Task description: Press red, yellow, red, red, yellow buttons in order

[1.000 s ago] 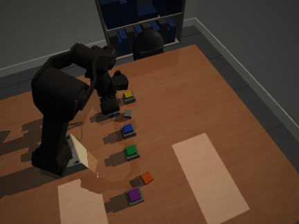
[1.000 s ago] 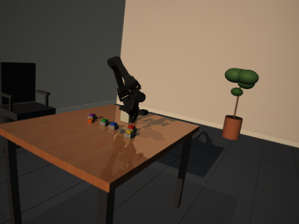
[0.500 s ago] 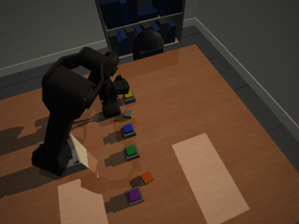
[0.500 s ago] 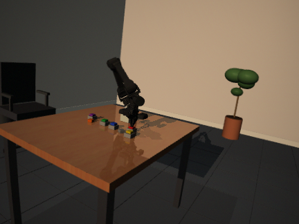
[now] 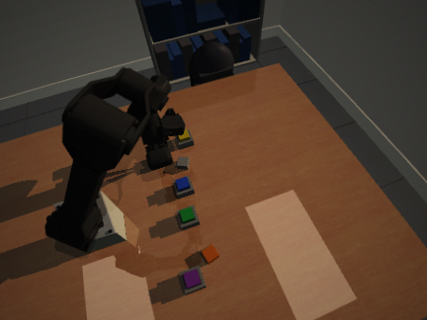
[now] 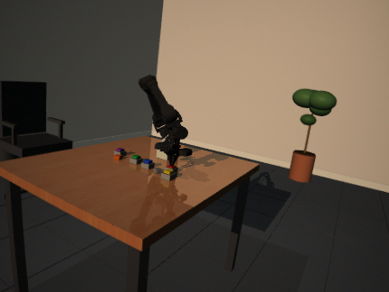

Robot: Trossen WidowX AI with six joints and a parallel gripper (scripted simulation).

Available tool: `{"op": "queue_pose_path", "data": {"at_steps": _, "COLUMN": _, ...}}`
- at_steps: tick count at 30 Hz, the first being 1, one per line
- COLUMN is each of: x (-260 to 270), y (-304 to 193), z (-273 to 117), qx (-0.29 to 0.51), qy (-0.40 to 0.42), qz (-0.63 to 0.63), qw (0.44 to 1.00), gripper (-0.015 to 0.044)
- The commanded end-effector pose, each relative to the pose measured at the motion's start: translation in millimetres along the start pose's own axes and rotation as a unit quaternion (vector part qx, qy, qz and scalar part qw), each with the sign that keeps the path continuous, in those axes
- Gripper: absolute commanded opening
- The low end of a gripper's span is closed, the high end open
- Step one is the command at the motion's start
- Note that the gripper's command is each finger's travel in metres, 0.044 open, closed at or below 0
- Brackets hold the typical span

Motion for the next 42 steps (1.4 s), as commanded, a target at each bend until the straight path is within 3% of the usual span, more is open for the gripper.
{"op": "queue_pose_path", "data": {"at_steps": 1, "x": 0, "y": 0, "z": 1, "qx": 0.0, "qy": -0.001, "qz": -0.003, "qw": 1.0, "gripper": 0.002}}
{"op": "queue_pose_path", "data": {"at_steps": 12, "x": 0, "y": 0, "z": -37, "qx": 0.0, "qy": 0.0, "qz": -0.003, "qw": 1.0, "gripper": 0.002}}
{"op": "queue_pose_path", "data": {"at_steps": 17, "x": 1, "y": 0, "z": -95, "qx": 0.0, "qy": 0.0, "qz": -0.003, "qw": 1.0, "gripper": 0.002}}
{"op": "queue_pose_path", "data": {"at_steps": 22, "x": 2, "y": 7, "z": -96, "qx": 0.0, "qy": 0.001, "qz": -0.003, "qw": 1.0, "gripper": 0.002}}
{"op": "queue_pose_path", "data": {"at_steps": 30, "x": 18, "y": 81, "z": -97, "qx": -0.001, "qy": 0.002, "qz": -0.002, "qw": 1.0, "gripper": 0.002}}
{"op": "queue_pose_path", "data": {"at_steps": 34, "x": 20, "y": 94, "z": -96, "qx": -0.002, "qy": 0.001, "qz": -0.001, "qw": 1.0, "gripper": 0.002}}
{"op": "queue_pose_path", "data": {"at_steps": 39, "x": 20, "y": 94, "z": -38, "qx": -0.002, "qy": 0.0, "qz": -0.001, "qw": 1.0, "gripper": 0.002}}
{"op": "queue_pose_path", "data": {"at_steps": 42, "x": 20, "y": 94, "z": -34, "qx": -0.002, "qy": 0.0, "qz": -0.001, "qw": 1.0, "gripper": 0.002}}
Point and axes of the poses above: the point midway between the two fingers, 35 mm back from their tips, its own z axis out along the fingers, its own x axis across the jaws, y = z × x, the point moved 8 cm from there along -z, back along the fingers, and after that the axes turned 15 degrees about -z, right-handed, at the moved point
